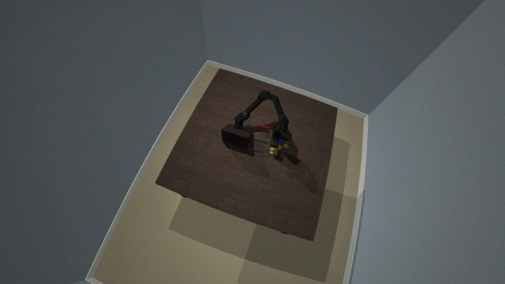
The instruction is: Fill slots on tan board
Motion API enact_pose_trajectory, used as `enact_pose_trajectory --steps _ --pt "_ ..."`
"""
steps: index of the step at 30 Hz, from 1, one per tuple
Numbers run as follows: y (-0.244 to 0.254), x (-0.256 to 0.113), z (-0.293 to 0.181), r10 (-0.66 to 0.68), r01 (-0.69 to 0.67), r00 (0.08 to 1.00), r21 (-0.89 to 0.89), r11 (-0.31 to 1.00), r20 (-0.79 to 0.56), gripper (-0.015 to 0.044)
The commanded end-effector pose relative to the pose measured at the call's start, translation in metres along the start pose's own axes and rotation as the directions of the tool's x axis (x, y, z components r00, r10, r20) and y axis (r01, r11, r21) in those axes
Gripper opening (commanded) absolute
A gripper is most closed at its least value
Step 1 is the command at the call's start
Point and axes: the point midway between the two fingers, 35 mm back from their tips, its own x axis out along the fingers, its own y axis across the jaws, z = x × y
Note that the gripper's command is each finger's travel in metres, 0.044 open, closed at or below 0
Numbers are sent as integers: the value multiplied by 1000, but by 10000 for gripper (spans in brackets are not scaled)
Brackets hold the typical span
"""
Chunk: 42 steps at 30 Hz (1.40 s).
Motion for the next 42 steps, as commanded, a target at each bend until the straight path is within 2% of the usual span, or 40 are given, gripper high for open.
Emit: enact_pose_trajectory --steps 1,42 --pt "0 3 -3 5 -5 1000 7 1000 -6 0" --pt "0 2 -4 5 -5 1000 -8 1000 -6 0"
